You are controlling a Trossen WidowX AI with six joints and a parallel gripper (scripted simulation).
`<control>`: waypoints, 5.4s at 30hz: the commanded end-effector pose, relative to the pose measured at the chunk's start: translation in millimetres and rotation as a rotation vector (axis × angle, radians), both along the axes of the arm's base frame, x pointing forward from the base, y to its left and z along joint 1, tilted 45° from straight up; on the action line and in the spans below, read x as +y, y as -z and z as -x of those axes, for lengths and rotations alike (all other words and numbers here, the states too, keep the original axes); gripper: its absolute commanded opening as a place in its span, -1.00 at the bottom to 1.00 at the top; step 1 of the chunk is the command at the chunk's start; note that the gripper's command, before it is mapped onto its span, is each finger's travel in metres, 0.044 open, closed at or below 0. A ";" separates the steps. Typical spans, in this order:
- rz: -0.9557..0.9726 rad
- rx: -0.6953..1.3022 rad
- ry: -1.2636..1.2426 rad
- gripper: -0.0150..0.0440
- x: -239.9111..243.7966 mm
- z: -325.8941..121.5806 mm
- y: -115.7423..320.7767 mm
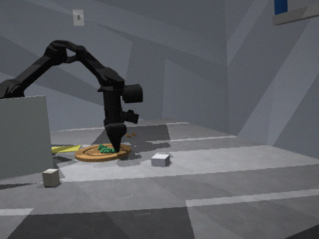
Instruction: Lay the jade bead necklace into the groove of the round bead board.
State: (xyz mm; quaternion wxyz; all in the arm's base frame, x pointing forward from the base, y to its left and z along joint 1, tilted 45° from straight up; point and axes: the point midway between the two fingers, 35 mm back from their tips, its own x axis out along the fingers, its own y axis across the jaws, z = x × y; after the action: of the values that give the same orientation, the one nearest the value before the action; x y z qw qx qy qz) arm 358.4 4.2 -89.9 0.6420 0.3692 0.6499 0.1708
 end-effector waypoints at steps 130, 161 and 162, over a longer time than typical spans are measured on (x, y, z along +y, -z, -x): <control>-0.108 0.758 0.777 0.56 16.2 29.0 -22.7; -0.101 0.755 0.776 -0.35 25.2 28.1 -12.7; -0.101 0.755 0.776 -0.38 25.2 28.1 -12.7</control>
State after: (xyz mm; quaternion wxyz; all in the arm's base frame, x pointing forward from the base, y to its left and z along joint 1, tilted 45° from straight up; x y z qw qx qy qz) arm 330.4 29.4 -76.8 0.3602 0.6491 0.6421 -0.1915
